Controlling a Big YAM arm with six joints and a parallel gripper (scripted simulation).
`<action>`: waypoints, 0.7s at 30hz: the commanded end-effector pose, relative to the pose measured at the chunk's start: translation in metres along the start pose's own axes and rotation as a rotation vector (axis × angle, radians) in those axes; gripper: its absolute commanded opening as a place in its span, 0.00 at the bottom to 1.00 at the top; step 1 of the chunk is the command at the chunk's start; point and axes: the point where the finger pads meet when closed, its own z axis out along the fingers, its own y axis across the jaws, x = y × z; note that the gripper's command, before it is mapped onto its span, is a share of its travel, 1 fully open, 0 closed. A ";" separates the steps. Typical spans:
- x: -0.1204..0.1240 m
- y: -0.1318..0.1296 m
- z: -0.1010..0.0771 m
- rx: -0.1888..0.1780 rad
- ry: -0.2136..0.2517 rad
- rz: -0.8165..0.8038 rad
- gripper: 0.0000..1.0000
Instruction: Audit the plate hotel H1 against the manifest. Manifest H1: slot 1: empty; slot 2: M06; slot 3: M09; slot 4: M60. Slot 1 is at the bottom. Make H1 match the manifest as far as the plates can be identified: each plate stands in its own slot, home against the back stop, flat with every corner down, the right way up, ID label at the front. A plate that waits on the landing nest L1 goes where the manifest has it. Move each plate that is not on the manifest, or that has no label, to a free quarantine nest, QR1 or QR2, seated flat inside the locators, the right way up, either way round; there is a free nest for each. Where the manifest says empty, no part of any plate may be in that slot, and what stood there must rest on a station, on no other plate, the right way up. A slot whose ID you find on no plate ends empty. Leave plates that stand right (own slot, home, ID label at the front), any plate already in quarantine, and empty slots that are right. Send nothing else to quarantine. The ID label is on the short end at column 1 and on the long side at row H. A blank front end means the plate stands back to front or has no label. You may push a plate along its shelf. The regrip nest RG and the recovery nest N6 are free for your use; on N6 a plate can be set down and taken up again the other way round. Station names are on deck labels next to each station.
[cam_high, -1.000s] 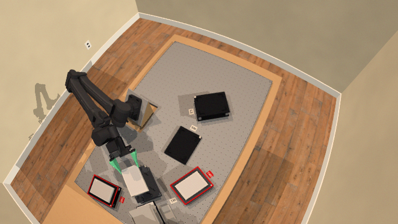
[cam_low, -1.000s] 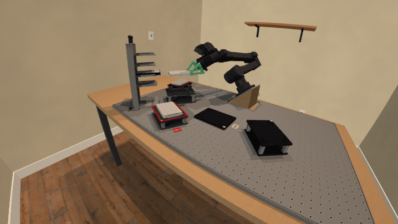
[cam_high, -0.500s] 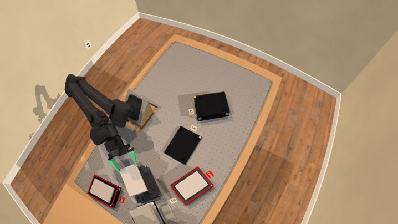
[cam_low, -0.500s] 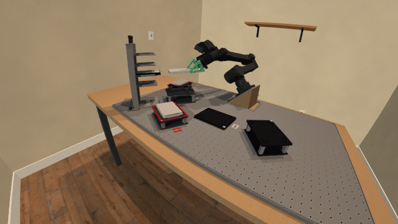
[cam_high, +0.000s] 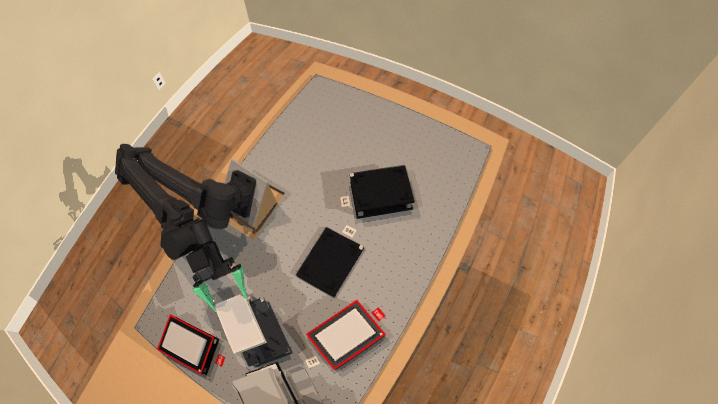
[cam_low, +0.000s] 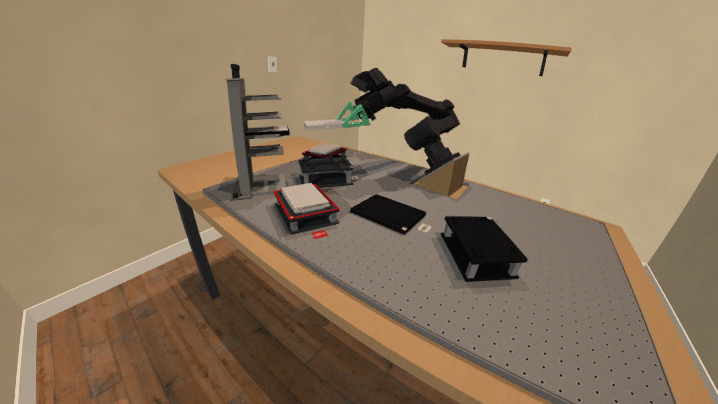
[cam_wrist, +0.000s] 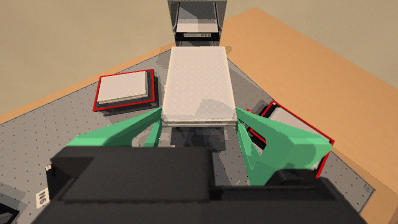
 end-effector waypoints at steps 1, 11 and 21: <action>-0.028 -0.014 -0.005 0.001 -0.037 0.045 0.86; -0.033 -0.013 -0.009 -0.002 -0.033 0.042 0.86; -0.032 -0.004 -0.012 -0.011 -0.019 0.023 0.86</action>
